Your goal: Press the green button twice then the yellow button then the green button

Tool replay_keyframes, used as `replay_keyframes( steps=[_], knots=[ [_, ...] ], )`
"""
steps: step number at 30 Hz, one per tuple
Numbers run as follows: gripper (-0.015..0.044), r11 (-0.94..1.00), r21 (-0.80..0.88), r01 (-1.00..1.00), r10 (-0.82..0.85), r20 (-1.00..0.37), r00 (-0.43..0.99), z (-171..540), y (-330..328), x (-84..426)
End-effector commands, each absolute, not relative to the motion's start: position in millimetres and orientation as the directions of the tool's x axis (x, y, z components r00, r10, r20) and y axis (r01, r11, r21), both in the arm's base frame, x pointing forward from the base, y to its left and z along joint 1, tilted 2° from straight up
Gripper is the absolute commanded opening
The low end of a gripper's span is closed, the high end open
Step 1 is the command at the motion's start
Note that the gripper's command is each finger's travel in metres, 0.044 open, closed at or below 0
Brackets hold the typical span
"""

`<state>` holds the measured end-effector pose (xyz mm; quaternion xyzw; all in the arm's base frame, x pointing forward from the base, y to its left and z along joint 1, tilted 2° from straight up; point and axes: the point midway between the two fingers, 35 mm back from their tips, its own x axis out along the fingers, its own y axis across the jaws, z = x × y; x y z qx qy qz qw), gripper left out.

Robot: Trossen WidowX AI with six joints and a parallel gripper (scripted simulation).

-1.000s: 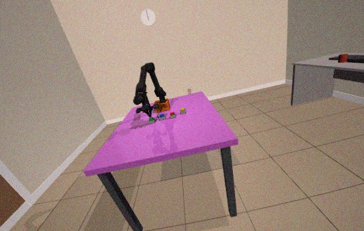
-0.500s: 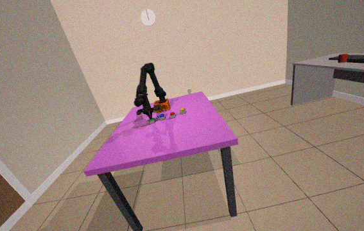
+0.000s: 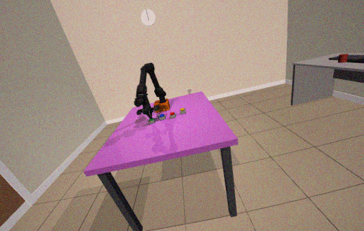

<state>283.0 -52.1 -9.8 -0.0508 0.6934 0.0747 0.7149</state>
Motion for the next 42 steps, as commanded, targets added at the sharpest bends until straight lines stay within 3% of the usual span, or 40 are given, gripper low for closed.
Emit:
replay_keyframes(
  steps=[1, 7, 12, 18, 28, 42],
  knots=[
    [0.0020, 0.984, 0.028, -0.174, 0.033, -0.999, 0.027, 11, -53, 283],
    [0.0020, 0.985, 0.026, -0.172, 0.031, -0.999, 0.026, 24, -54, 282],
    [0.0020, 0.985, 0.026, -0.173, 0.031, -0.999, 0.026, 80, -56, 281],
    [0.0020, 0.985, 0.026, -0.173, 0.031, -0.999, 0.026, 83, -54, 281],
    [0.0020, 0.984, 0.032, -0.173, 0.037, -0.999, 0.025, 87, 74, 270],
    [0.0020, 0.984, 0.049, -0.172, 0.053, -0.998, 0.018, 92, 210, 174]
  ],
)
